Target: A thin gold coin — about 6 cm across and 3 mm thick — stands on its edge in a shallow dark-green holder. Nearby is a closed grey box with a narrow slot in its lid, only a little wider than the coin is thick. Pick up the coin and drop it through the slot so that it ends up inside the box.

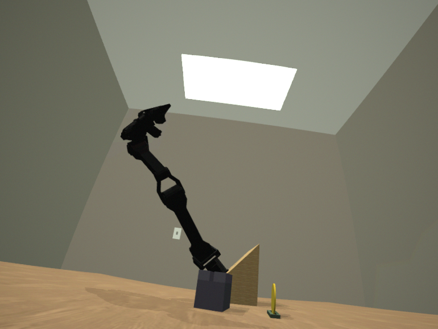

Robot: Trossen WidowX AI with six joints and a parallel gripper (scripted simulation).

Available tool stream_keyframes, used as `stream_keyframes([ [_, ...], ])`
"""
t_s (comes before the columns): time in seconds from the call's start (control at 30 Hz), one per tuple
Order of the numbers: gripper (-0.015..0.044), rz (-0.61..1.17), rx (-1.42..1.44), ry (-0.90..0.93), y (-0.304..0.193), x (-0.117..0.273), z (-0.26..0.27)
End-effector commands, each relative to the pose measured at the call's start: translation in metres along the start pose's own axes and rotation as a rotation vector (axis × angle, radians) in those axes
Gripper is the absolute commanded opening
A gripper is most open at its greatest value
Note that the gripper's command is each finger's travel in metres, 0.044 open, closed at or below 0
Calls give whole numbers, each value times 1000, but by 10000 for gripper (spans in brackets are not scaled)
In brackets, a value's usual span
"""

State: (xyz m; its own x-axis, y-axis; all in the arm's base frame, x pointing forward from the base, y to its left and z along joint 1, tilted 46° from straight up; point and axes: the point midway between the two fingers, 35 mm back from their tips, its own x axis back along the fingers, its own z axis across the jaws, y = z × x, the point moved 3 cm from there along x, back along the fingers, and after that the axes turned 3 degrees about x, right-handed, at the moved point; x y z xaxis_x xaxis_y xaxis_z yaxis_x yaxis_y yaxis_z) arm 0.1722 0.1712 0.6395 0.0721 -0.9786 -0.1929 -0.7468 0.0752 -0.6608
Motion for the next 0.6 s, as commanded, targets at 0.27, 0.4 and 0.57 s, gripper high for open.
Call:
stream_keyframes([
  [0.27, 164, -47, 192, -174, 35, -14, -63],
  [0.4, 161, -21, 248, -270, 47, -15, -87],
  [0.57, 161, -49, 374, -450, 80, -3, -141],
])
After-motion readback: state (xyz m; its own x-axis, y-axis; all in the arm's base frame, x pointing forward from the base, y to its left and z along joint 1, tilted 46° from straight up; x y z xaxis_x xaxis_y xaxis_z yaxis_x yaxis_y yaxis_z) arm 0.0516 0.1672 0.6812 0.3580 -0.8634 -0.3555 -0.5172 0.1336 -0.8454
